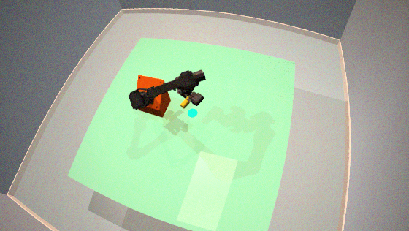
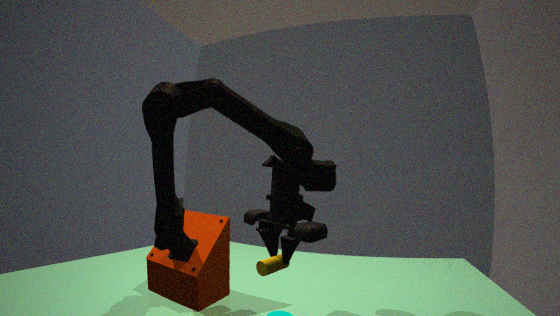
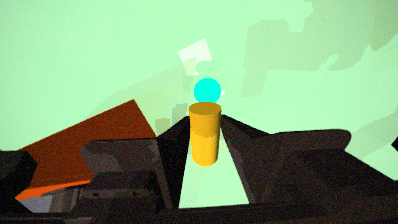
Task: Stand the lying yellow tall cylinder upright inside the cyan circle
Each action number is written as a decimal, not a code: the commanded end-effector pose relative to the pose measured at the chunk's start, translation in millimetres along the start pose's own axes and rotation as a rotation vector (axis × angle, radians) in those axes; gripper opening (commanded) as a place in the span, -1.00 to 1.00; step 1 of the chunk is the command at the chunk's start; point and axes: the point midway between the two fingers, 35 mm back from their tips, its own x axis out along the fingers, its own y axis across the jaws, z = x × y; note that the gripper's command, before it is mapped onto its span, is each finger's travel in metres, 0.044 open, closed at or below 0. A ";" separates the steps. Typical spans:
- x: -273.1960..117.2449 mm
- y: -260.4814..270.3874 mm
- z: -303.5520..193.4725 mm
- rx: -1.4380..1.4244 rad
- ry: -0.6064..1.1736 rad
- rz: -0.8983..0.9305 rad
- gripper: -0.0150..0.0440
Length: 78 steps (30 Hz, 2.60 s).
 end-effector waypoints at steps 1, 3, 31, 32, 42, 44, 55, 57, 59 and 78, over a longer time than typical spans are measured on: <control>2.6 2.0 -0.6 -0.005 -0.023 0.030 -0.14; 3.8 2.7 -1.0 -0.006 -0.033 0.042 -0.14; 17.4 10.9 -4.5 -0.020 -0.182 0.192 -0.14; 17.8 11.2 -4.6 -0.021 -0.188 0.196 -0.14; 21.1 13.6 -5.1 -0.026 -0.249 0.239 -0.14; 21.7 14.1 -5.2 -0.026 -0.261 0.247 -0.14; 24.5 16.2 -5.4 -0.031 -0.333 0.285 -0.14; 24.9 16.5 -5.5 -0.032 -0.346 0.292 -0.14; 25.3 16.9 -5.5 -0.033 -0.360 0.298 -0.14; 27.7 19.0 -5.5 -0.039 -0.493 0.342 -0.14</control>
